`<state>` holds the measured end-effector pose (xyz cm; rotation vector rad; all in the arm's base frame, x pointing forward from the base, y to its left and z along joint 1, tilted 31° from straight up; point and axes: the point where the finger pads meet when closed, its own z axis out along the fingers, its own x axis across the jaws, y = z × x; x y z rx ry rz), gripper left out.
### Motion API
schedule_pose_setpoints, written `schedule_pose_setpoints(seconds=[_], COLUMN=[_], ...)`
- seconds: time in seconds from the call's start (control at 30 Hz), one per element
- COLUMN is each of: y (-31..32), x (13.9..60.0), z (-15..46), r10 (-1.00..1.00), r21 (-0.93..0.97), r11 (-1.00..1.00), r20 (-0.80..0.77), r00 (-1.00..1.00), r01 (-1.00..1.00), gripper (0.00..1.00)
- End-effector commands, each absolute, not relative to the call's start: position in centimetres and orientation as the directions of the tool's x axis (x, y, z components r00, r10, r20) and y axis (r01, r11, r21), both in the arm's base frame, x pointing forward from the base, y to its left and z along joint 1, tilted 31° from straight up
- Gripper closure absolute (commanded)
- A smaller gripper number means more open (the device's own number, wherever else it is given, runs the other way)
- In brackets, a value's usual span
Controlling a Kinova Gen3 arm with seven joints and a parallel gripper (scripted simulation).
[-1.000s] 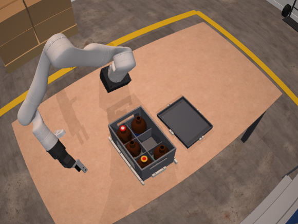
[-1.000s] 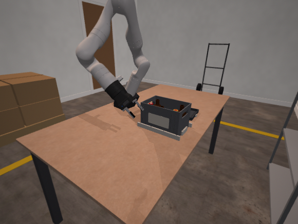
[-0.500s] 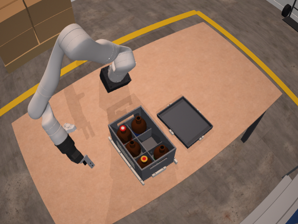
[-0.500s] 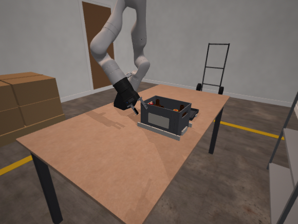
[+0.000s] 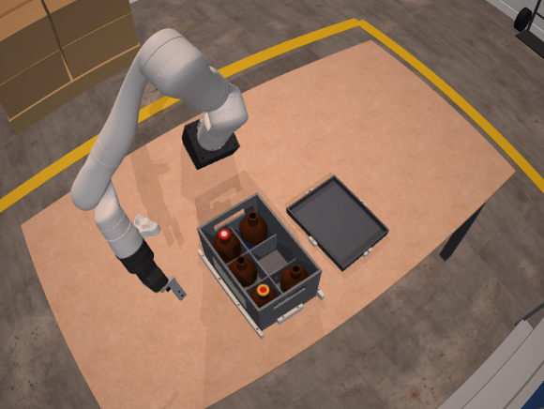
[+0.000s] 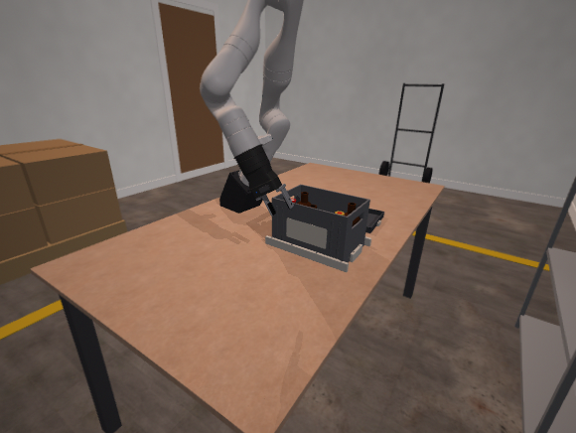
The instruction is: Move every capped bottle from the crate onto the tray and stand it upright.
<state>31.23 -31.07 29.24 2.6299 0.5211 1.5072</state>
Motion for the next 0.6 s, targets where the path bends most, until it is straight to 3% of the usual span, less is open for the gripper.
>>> schedule_pose_setpoints(seconds=[0.0,0.57], y=[-29.9,-25.2], x=[31.3,31.2], z=[30.0,29.8], r10=[0.335,0.24], r21=[0.234,0.152], r11=[-0.938,-0.97], r20=[0.804,0.731], r00=[0.492,0.638], r01=[0.257,0.191], gripper=[0.0,0.0])
